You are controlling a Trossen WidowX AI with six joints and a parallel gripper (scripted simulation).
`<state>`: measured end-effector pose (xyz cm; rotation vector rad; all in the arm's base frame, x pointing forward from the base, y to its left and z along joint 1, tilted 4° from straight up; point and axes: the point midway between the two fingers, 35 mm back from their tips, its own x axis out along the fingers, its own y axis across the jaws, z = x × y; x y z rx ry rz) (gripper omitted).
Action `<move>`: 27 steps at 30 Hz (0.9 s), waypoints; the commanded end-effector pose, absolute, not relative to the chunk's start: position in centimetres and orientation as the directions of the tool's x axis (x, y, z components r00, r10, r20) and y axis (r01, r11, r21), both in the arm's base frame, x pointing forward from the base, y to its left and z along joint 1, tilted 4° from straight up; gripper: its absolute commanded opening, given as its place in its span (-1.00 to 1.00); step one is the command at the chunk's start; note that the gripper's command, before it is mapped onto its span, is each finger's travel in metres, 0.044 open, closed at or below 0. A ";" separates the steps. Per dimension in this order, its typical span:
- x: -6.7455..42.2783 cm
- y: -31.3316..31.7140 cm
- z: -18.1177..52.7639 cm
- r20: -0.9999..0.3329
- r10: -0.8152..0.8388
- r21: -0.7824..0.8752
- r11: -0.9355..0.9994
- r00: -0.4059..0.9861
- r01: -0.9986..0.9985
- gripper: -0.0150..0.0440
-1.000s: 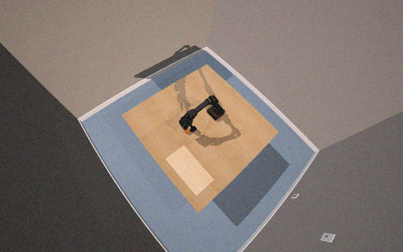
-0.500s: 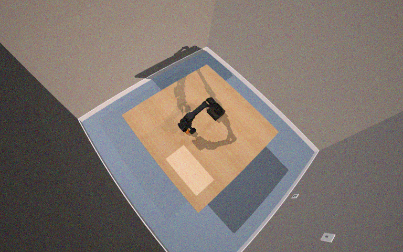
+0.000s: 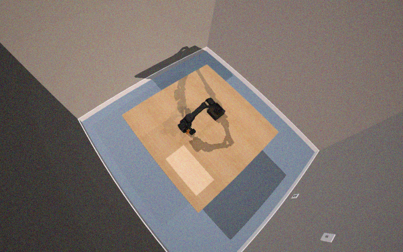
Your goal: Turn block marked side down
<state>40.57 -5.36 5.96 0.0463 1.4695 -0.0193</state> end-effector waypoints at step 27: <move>40.7 -5.4 2.8 -0.996 0.012 0.016 0.999 0.092 0.042 0.02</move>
